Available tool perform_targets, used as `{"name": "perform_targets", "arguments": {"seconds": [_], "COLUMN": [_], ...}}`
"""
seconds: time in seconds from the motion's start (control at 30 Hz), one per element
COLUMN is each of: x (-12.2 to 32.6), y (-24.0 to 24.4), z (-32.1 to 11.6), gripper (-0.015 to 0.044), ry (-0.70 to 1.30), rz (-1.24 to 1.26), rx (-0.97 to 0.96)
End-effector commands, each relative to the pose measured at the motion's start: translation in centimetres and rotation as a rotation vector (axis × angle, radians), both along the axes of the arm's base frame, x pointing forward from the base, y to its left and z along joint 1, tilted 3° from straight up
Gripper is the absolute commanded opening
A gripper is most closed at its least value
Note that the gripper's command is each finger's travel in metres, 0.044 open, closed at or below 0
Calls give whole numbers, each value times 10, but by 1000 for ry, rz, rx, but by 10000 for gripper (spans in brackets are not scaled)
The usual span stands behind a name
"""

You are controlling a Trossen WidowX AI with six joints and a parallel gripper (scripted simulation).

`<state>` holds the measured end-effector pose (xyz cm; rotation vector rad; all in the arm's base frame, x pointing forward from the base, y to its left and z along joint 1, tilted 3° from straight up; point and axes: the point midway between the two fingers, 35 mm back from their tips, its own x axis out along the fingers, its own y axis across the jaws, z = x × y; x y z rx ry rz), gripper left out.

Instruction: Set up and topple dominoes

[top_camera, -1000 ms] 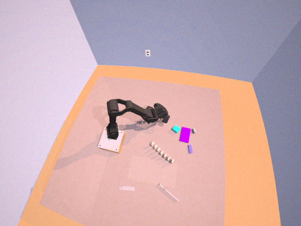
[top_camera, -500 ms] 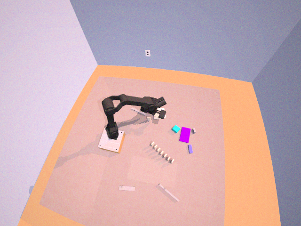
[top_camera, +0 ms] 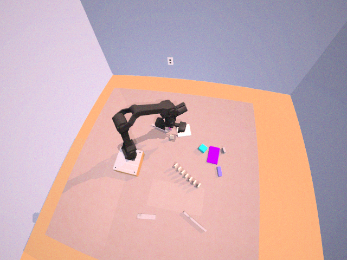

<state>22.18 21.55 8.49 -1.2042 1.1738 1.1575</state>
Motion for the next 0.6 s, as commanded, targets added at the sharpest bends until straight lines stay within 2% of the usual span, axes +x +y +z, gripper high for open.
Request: {"name": "perform_targets", "arguments": {"seconds": [0.0,0.27,0.57], "x": [-1,2,2], "y": [-2,-3,-3], "z": [3,-60,-67], "gripper": [440,440,440], "ry": [-4,-4,-4], "rz": [13,13,13], "rx": [-19,-20,-20]}}
